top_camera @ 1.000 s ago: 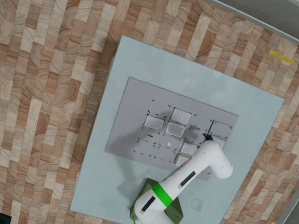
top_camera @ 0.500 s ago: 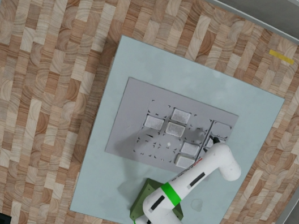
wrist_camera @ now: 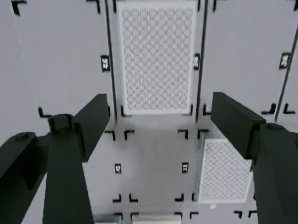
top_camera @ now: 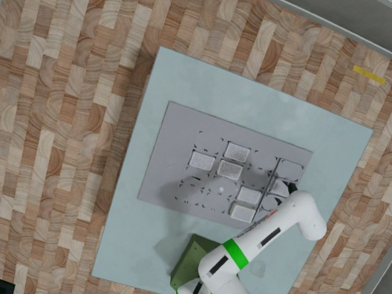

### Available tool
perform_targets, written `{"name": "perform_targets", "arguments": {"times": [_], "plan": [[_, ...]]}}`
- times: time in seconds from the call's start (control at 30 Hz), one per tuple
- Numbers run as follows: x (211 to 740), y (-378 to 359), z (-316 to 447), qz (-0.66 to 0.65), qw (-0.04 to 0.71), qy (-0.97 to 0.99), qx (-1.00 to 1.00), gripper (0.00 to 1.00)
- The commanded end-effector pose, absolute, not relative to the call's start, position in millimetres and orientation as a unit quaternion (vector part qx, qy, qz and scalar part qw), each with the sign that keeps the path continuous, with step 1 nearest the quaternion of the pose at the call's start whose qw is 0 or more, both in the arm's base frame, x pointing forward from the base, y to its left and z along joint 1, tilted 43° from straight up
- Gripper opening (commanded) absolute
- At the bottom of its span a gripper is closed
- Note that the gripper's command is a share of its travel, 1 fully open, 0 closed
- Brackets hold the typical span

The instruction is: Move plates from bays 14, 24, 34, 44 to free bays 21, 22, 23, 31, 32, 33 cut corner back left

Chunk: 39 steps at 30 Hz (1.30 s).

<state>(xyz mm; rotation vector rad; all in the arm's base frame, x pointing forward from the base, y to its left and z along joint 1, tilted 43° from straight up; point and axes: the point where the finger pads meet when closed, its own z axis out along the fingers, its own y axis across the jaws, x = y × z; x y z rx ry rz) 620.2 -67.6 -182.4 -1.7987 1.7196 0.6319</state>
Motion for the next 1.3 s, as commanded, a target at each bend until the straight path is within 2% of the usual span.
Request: {"name": "perform_targets", "arguments": {"times": [0.0, 0.43, 1.27], "plan": [[622, -78, -190, 0.235, 0.283, 0.643, -0.672, 0.7], [623, -93, -204, 0.235, 0.283, 0.643, -0.672, 0.7], [625, -72, -226, 0.235, 0.283, 0.643, -0.672, 0.7]]}}
